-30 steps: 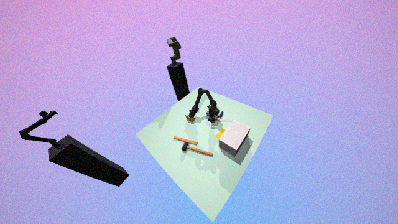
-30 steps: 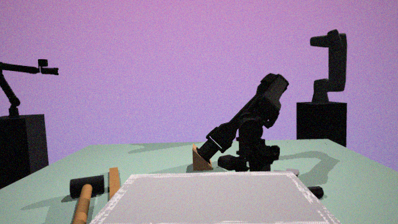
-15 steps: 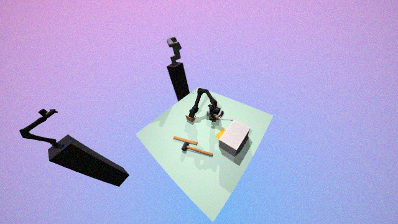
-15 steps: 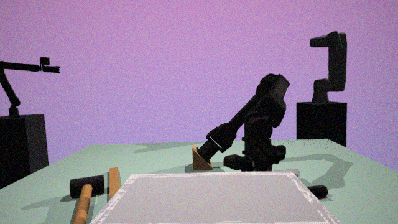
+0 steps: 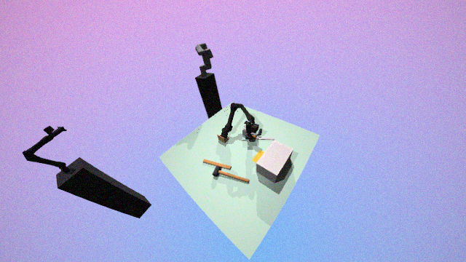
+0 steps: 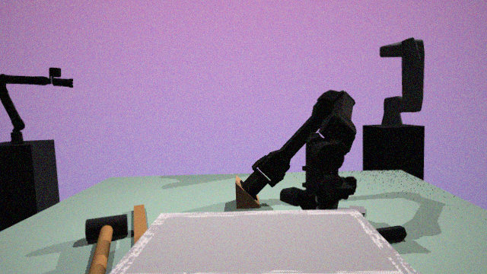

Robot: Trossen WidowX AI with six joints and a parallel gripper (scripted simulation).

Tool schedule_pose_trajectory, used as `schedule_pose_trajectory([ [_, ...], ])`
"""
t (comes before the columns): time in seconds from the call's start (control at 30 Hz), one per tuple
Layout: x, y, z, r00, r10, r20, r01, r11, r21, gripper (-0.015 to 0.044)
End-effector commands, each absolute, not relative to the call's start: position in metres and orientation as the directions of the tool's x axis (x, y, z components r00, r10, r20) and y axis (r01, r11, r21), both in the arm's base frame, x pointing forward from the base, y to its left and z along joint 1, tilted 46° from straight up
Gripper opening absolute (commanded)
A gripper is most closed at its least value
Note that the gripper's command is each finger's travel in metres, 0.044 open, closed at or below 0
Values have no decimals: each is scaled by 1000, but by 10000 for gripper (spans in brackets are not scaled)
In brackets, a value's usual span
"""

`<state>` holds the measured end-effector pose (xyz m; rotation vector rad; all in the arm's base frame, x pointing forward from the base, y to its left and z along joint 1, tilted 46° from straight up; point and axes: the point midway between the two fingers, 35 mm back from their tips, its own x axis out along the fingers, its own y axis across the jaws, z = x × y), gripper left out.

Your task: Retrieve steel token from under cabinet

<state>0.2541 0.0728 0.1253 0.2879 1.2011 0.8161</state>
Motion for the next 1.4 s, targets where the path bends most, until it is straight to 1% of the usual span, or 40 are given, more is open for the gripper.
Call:
schedule_pose_trajectory([
  [0.0, 254, 82, 134, 126, 706, -697, -424, 674, 605, 0],
  [0.83, 253, 96, 148, 126, 707, -696, -421, 674, 607, 0],
  [1.37, 253, 96, 148, 126, 707, -696, -313, 694, 648, 0],
])
